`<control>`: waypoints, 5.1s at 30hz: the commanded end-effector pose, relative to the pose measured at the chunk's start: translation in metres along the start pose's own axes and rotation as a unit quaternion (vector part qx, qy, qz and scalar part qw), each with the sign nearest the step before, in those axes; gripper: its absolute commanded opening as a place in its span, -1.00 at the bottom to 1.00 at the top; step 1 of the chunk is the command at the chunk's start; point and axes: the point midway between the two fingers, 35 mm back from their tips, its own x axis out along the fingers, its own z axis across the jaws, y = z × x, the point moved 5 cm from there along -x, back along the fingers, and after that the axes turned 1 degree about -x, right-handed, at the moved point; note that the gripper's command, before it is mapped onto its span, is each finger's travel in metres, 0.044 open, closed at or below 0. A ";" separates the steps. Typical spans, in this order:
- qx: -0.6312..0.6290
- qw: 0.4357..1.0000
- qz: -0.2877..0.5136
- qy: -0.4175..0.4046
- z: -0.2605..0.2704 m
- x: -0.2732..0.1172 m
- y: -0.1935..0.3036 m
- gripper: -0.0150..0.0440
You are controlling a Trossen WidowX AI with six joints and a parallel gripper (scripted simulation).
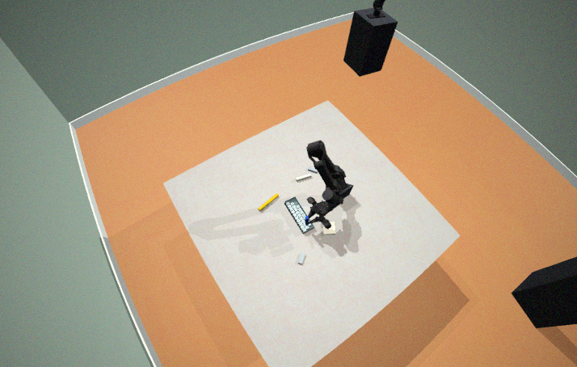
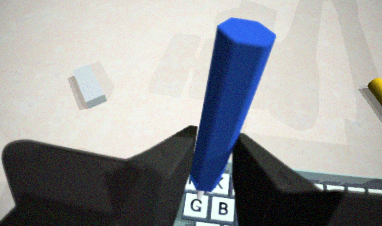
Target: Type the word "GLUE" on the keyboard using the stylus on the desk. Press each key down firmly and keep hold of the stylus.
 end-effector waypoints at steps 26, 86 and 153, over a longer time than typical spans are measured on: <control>-0.007 1.000 0.003 -0.002 0.000 0.003 0.010 -0.22; -0.008 1.000 0.003 -0.002 0.000 0.008 0.019 -0.22; -0.085 0.984 0.025 -0.156 -0.080 0.023 -0.038 -0.49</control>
